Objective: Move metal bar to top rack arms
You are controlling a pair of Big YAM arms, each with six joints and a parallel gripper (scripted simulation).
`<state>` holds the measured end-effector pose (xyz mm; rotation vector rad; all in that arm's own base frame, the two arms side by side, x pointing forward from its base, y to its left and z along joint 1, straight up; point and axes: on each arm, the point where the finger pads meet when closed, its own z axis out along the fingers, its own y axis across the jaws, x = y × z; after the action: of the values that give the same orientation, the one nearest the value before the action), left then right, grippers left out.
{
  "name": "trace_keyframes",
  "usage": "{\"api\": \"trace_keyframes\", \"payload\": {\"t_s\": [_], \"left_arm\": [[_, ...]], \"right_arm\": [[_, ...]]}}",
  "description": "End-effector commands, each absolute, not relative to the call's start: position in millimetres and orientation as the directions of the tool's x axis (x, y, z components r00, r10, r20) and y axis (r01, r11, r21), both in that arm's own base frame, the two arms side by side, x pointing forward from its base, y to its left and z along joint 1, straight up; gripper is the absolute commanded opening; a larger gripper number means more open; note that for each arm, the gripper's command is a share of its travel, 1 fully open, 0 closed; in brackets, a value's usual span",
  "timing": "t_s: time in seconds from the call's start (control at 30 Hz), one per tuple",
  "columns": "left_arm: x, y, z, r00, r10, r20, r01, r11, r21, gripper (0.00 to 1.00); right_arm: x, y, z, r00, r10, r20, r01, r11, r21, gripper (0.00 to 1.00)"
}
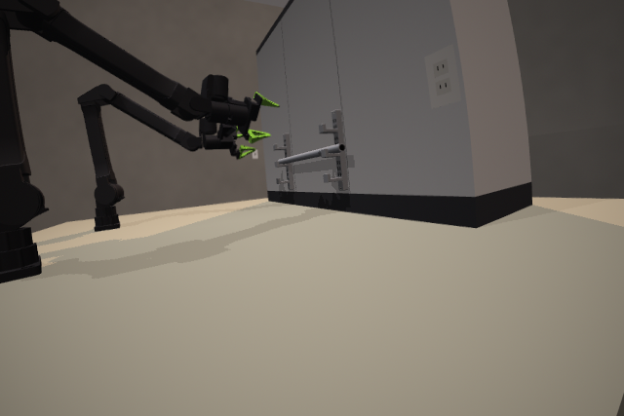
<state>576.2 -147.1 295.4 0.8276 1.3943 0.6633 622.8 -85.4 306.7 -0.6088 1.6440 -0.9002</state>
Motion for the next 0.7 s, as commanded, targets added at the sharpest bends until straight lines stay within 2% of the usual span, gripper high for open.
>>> {"api": "trace_keyframes", "payload": {"t_s": [0.0, 0.67], "left_arm": [[580, -155, 304, 0.113, 0.837, -0.535, 0.036, 0.535, 0.844, 1.0], [594, -191, 261, 0.143, 0.937, -0.319, 0.025, 0.319, 0.948, 1.0]], "right_arm": [[623, -94, 304, -0.264, -0.805, -0.532, 0.075, 0.532, -0.843, 1.0], [647, -117, 261, -0.324, -0.892, -0.315, 0.052, 0.316, -0.947, 1.0]]}}
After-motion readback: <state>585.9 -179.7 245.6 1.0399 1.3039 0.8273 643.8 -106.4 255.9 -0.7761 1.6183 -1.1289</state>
